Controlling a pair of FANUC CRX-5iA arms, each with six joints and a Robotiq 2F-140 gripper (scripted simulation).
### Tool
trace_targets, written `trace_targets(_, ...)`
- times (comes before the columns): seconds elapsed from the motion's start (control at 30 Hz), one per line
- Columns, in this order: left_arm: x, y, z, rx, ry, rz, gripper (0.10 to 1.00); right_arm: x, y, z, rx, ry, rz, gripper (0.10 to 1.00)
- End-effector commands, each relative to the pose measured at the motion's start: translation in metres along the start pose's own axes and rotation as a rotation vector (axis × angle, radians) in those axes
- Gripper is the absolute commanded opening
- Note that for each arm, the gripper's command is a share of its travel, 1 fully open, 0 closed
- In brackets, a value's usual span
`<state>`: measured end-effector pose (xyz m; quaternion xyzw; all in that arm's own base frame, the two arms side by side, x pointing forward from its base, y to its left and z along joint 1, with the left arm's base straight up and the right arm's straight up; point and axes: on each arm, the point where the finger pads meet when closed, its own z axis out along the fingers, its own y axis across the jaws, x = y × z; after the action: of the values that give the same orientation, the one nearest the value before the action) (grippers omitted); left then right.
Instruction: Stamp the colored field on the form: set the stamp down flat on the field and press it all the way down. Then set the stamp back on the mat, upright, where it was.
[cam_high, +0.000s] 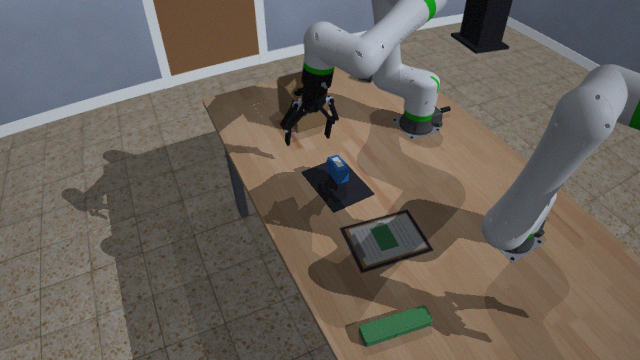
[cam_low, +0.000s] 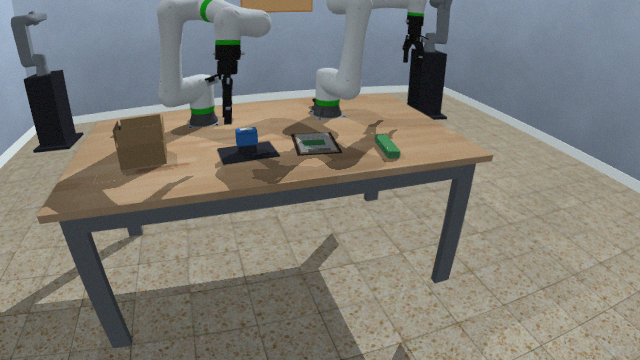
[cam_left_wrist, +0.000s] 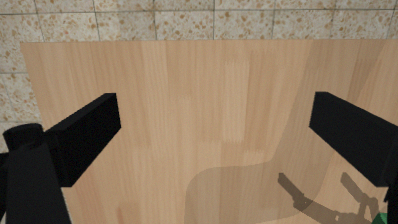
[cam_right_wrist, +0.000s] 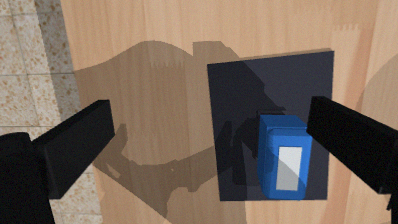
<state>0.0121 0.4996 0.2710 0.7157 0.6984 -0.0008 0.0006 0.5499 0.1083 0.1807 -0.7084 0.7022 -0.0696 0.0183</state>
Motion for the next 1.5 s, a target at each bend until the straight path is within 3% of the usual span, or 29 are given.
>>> trace_targets(0.0,0.000,0.000,-0.001,0.000,0.002,0.000,1.000,-0.013,0.011,-0.001,-0.016,-0.013,0.000,1.000)
trace_targets(0.57,0.000,0.000,-0.001,0.000,0.002,0.000,1.000,-0.050,0.048,-0.002,-0.074,-0.049,-0.004,1.000)
trace_targets(1.47,0.000,0.000,-0.001,0.000,0.002,0.000,1.000,-0.074,0.075,-0.004,-0.118,-0.072,-0.009,1.000)
